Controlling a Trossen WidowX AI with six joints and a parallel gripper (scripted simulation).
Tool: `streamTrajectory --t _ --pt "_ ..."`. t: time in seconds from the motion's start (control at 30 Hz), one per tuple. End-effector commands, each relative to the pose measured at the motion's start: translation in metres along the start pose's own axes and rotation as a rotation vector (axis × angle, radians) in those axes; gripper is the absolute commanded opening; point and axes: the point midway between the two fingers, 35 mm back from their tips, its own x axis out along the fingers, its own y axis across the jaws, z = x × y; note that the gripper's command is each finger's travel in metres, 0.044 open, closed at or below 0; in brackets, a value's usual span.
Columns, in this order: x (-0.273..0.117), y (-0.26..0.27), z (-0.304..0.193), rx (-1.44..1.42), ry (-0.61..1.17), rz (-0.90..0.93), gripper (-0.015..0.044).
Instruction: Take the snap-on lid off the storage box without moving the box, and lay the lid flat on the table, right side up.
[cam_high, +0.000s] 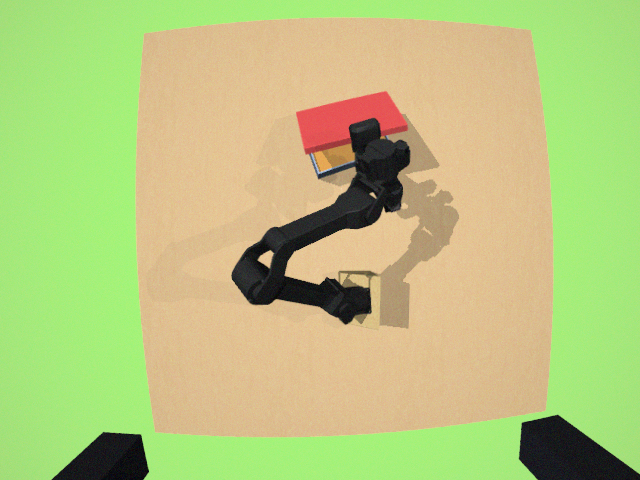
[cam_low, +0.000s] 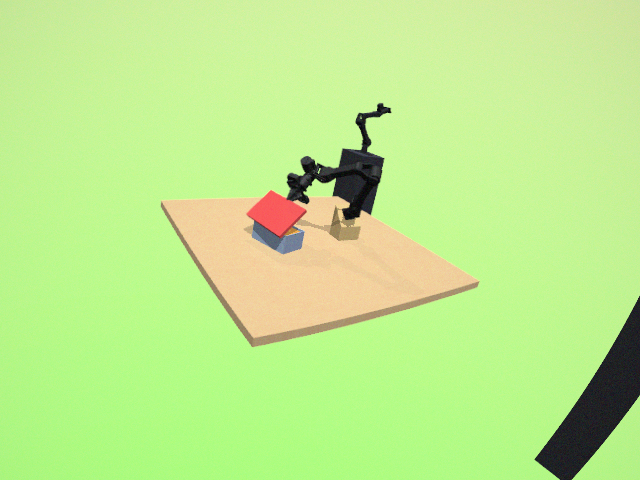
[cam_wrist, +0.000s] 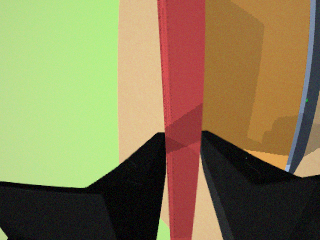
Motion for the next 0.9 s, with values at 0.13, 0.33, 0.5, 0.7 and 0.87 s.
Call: streamTrajectory --t 0.13,0.33,0.5,0.7,0.87 --pt "-0.009 0.014 -0.001 -0.021 -0.002 0.012 0.0000" --pt "-0.014 0.020 -0.001 -0.021 -0.002 0.012 0.0000" --pt "-0.019 0.025 -0.001 -0.021 -0.002 0.012 0.0000" --pt "-0.023 0.030 -0.001 -0.021 -0.002 0.012 0.0000" --pt "-0.020 0.023 -0.008 -0.021 -0.002 0.012 0.0000"
